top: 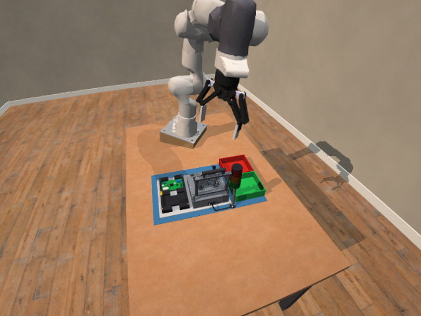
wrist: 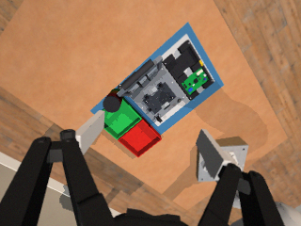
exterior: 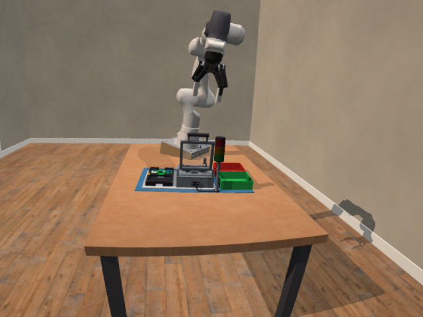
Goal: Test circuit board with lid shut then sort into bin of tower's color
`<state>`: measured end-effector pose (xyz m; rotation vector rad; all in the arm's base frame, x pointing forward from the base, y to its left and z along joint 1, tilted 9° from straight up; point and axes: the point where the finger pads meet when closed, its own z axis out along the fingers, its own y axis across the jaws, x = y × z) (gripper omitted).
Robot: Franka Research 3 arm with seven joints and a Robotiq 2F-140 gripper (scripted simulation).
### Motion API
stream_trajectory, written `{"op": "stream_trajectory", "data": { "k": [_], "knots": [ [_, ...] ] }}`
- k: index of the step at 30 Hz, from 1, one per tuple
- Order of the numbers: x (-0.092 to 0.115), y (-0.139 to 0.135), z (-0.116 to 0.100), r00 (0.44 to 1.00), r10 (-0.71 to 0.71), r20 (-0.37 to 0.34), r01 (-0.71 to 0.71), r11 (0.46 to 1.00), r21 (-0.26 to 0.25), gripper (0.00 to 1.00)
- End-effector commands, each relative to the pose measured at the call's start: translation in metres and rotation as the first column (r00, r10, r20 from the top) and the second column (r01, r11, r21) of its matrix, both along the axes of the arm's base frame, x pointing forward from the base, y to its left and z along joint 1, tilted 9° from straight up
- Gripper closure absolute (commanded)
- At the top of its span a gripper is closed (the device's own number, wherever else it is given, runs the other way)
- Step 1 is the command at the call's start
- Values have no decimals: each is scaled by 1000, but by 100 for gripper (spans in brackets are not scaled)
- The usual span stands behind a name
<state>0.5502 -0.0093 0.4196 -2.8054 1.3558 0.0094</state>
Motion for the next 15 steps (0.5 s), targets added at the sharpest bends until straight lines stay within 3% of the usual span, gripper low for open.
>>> {"op": "stream_trajectory", "data": {
  "k": [1, 15],
  "knots": [
    [-3, -7, -3, 986, -167, -8, 167, 986, -1, 0],
    [-10, -20, -9, 920, -392, -18, 392, 920, 16, 0]
  ]
}}
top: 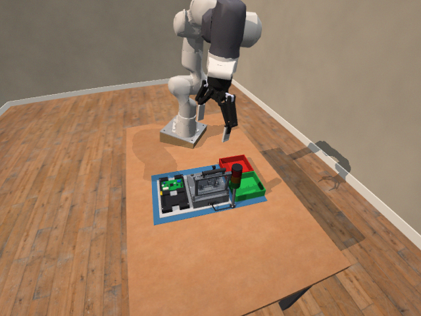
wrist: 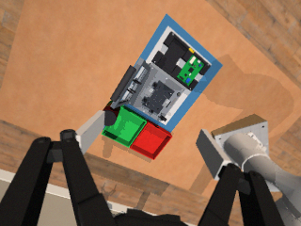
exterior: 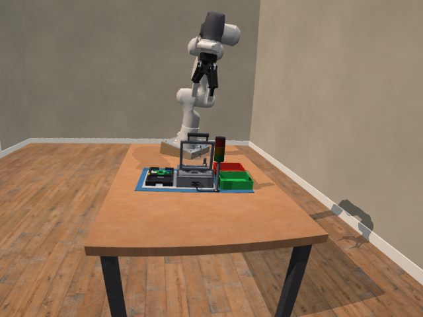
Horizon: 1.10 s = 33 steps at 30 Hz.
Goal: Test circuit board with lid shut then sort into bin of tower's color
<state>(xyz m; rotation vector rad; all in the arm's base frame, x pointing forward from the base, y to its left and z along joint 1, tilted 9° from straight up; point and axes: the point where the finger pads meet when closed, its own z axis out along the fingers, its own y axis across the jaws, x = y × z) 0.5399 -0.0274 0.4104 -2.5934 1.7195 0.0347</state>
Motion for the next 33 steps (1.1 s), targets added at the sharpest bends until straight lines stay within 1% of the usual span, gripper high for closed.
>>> {"op": "stream_trajectory", "data": {
  "k": [1, 2, 12, 16, 18, 19, 26, 33],
  "knots": [
    [1, -2, 0, 991, -132, 1, 132, 991, 7, 0],
    [-1, -4, -1, 984, -181, -1, 181, 983, 11, 0],
    [-6, -14, -6, 935, -355, -11, 355, 935, 23, 0],
    [-8, -18, -8, 906, -422, -16, 423, 906, 27, 0],
    [-8, -18, -8, 906, -422, -16, 423, 906, 27, 0],
    [-10, -20, -9, 884, -466, -20, 467, 884, 30, 0],
    [-14, -27, -13, 817, -576, -31, 577, 816, 35, 0],
    [-18, -33, -17, 735, -677, -43, 679, 734, 38, 0]
  ]
}}
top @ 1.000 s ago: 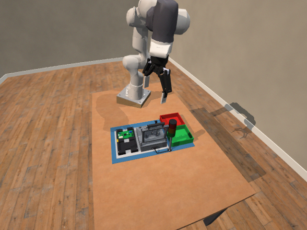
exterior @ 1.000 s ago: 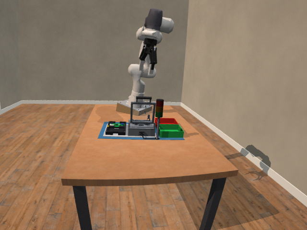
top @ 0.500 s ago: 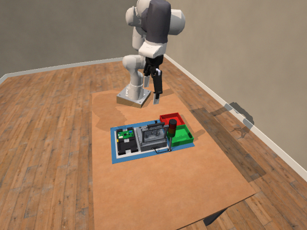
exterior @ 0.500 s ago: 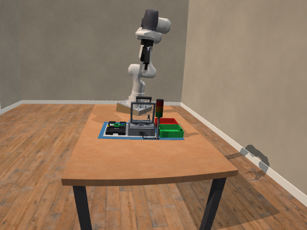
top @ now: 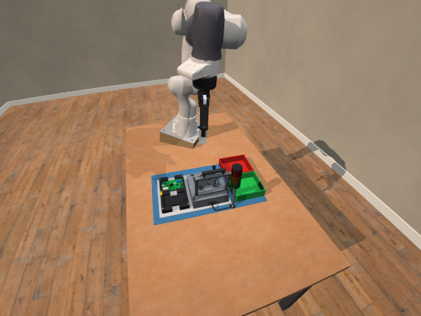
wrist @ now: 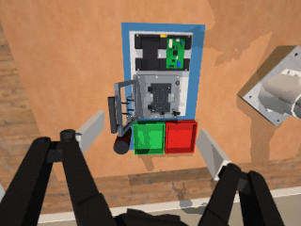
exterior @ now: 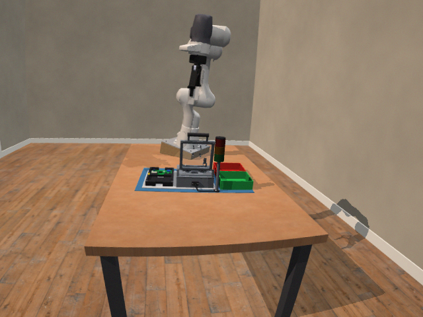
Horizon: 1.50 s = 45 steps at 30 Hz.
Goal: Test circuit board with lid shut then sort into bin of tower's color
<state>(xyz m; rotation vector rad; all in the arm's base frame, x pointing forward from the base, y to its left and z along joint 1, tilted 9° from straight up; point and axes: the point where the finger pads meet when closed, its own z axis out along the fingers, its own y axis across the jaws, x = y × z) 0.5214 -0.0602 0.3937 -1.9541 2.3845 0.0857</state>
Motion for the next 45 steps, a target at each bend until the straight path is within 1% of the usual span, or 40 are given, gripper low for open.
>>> {"op": "stream_trajectory", "data": {
  "k": [1, 2, 3, 9, 17, 19, 20, 27, 34, 36, 37, 45],
  "knots": [
    [1, 0, 0, 989, -148, -4, 148, 989, 8, 0],
    [1, 0, 0, 989, -148, -4, 148, 989, 8, 0],
    [-1, -3, -2, 980, -197, -8, 197, 980, 11, 0],
    [-5, -8, -5, 953, -304, -17, 304, 952, 18, 0],
    [-10, -16, -9, 897, -441, -31, 442, 897, 24, 0],
    [-10, -16, -9, 897, -441, -31, 442, 897, 24, 0],
    [-11, -18, -11, 873, -486, -36, 487, 873, 26, 0],
    [-16, -24, -15, 803, -594, -50, 595, 803, 29, 0],
    [-20, -30, -19, 719, -692, -64, 695, 718, 30, 0],
    [-20, -30, -19, 719, -692, -64, 695, 718, 30, 0],
    [-22, -33, -21, 683, -727, -70, 730, 683, 29, 0],
    [-28, -40, -26, 567, -819, -87, 823, 567, 26, 0]
  ]
}}
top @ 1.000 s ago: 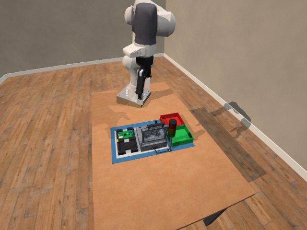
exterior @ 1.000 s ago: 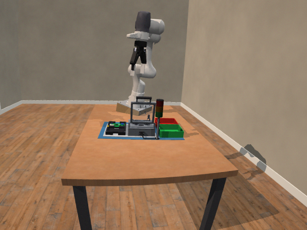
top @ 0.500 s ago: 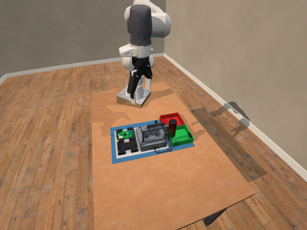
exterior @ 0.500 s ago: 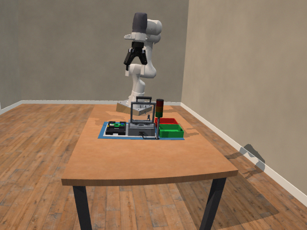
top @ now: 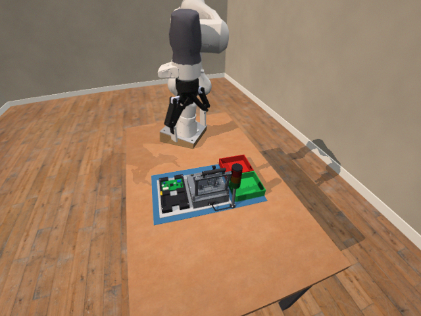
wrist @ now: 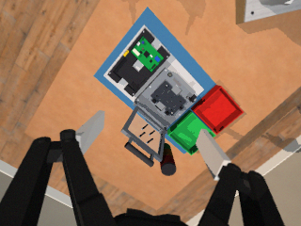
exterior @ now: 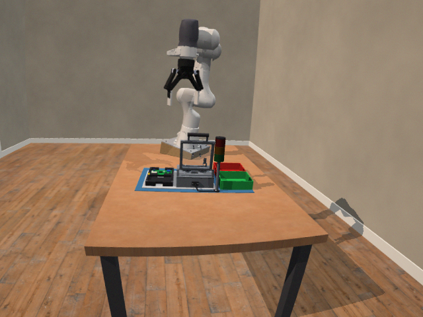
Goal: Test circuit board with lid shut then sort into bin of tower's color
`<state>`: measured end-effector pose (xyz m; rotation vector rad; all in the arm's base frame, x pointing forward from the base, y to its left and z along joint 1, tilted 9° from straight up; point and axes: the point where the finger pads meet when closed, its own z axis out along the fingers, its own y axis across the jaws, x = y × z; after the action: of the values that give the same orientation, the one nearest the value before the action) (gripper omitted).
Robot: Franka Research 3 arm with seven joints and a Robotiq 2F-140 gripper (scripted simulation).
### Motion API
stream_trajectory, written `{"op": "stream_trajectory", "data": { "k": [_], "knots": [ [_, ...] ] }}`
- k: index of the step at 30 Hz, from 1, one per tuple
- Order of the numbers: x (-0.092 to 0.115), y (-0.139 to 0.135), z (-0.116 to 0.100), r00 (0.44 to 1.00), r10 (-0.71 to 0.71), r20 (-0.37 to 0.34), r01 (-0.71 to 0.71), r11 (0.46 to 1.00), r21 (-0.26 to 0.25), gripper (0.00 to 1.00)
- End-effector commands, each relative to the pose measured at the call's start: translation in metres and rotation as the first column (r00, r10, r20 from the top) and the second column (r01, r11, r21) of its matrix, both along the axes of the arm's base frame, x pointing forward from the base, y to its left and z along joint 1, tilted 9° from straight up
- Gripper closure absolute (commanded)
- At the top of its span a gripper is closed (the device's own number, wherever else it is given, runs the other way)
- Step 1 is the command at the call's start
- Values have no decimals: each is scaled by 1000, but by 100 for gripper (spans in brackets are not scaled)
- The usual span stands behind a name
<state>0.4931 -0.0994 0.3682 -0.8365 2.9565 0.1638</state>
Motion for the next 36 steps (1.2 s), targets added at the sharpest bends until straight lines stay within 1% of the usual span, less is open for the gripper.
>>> {"op": "stream_trajectory", "data": {
  "k": [1, 6, 8, 9, 16, 23, 25, 26, 36],
  "knots": [
    [0, -2, -1, 986, -166, -11, 166, 986, 10, 0],
    [-4, -6, -4, 966, -257, -21, 257, 966, 15, 0],
    [-4, -6, -4, 966, -257, -21, 257, 966, 15, 0],
    [-5, -8, -6, 952, -305, -27, 306, 952, 18, 0],
    [-10, -14, -10, 904, -426, -43, 427, 904, 23, 0],
    [-16, -20, -15, 839, -540, -59, 542, 840, 25, 0],
    [-16, -20, -15, 839, -540, -59, 542, 840, 25, 0],
    [-18, -22, -17, 811, -581, -66, 584, 812, 25, 0],
    [-25, -31, -24, 687, -721, -91, 726, 688, 23, 0]
  ]
}}
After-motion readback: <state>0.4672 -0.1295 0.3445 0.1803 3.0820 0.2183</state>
